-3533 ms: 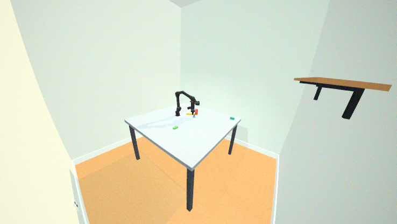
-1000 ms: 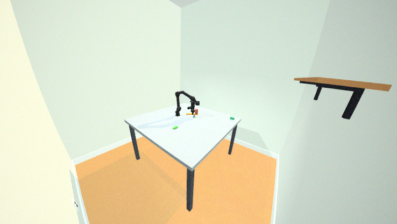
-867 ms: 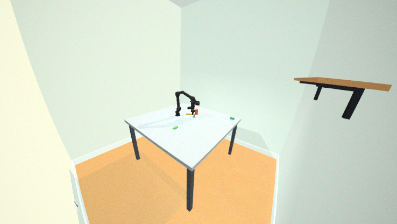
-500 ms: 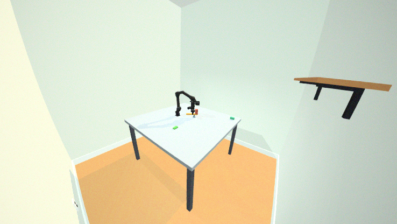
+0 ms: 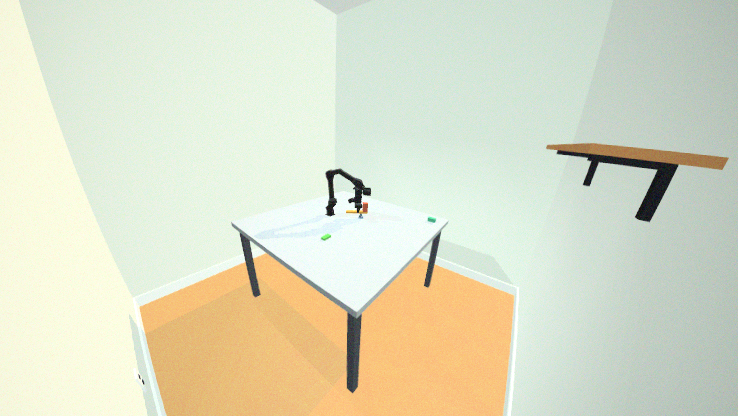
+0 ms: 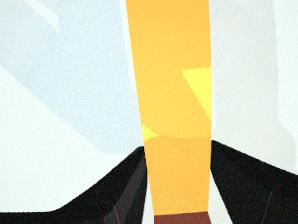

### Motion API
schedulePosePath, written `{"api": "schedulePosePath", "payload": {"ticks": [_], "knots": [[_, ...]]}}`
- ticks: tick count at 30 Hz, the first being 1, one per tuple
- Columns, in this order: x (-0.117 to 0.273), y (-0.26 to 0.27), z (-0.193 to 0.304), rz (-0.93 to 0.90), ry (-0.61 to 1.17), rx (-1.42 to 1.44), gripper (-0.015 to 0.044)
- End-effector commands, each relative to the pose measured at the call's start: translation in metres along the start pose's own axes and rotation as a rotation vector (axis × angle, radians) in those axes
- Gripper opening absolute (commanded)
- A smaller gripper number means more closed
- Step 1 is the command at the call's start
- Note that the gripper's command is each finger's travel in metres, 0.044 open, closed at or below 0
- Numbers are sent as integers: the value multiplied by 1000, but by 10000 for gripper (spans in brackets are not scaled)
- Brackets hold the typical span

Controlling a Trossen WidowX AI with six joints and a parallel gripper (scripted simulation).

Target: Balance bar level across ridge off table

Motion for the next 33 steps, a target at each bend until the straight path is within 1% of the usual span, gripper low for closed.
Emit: {"api": "schedulePosePath", "payload": {"ticks": [1, 26, 27, 33], "knots": [[0, 0, 0, 0, 0, 0, 168], [0, 0, 0, 0, 0, 0, 173], [0, 0, 0, 0, 0, 0, 185], [0, 0, 0, 0, 0, 0, 185]]}}
Point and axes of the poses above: the point midway between the two fingers, 35 mm back from their tips, its own x axis back along the fingers, its own y axis across the jaws, z = x × y, the point moved 4 cm from there along x, back along the fingers, and after that the axes turned 13 degrees about x, right-handed, at the moved point
